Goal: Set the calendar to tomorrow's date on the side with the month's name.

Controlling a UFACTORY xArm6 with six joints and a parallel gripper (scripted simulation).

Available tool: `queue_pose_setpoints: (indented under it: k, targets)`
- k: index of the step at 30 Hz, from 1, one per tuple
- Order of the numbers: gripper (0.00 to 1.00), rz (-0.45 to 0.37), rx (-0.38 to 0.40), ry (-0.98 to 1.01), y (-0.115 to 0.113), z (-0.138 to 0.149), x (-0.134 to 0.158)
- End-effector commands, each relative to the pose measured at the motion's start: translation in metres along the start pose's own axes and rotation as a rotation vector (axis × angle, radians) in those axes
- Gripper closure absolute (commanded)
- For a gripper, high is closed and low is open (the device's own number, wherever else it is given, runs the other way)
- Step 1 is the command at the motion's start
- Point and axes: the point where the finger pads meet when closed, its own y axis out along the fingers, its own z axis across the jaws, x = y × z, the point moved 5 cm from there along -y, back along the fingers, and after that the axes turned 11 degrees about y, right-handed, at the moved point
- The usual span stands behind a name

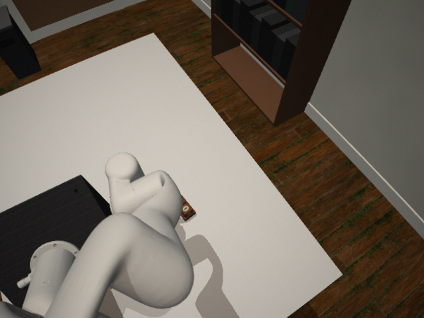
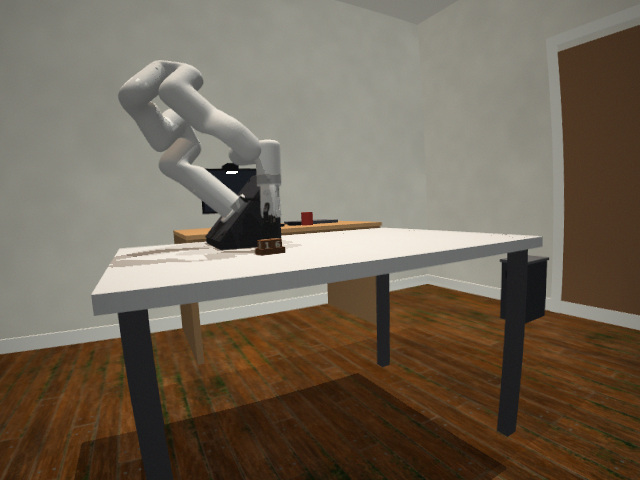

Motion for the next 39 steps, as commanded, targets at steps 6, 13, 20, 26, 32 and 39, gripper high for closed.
queue_pose_setpoints:
  k: [6, 13, 20, 26, 32, 39]
  targets:
    - [0.00, -0.002, -0.001, 0.001, -0.001, 0.000, 0.001]
    - [0.00, -0.002, -0.001, 0.001, -0.012, 0.000, 0.001]
    - [0.00, -0.002, -0.001, 0.001, -0.021, 0.000, 0.001]
    - [0.00, -0.002, -0.001, 0.001, -0.021, -0.005, 0.006]
    - [0.00, -0.002, -0.001, 0.001, -0.021, -0.018, 0.023]
    - [0.00, -0.002, -0.001, 0.001, -0.021, -0.026, 0.032]
